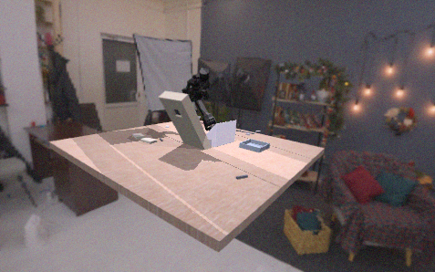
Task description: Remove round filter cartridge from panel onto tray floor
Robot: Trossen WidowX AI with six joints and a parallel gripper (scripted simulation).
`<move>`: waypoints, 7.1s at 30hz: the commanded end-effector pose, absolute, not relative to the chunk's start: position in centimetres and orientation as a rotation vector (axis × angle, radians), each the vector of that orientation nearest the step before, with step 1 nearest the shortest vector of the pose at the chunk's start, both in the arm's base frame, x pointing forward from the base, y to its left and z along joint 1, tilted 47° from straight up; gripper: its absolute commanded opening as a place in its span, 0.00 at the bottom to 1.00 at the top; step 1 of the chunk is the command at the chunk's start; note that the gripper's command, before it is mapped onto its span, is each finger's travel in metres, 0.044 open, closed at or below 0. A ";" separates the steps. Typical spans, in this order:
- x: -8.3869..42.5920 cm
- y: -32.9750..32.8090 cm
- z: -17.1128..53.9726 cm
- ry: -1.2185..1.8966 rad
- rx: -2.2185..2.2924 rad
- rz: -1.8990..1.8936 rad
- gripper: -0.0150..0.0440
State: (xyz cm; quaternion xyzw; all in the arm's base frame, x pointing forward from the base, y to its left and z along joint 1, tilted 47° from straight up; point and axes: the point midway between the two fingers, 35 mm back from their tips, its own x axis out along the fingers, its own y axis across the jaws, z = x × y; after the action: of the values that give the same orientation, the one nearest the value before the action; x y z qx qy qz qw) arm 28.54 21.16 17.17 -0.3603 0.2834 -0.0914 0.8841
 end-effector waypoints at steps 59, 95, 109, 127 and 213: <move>31.8 19.6 15.6 0.584 -0.755 -0.189 0.41; 32.6 19.3 15.3 0.576 -0.756 -0.187 0.38; 32.8 19.2 15.1 0.571 -0.694 -0.206 0.25; 33.2 19.0 14.9 0.475 -0.095 -0.365 0.25; 33.3 18.9 14.8 0.272 0.793 -0.552 0.25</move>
State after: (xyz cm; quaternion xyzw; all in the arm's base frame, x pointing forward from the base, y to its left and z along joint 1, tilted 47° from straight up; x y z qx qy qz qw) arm 32.58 19.22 15.12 0.3714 0.1272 -0.2592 0.8824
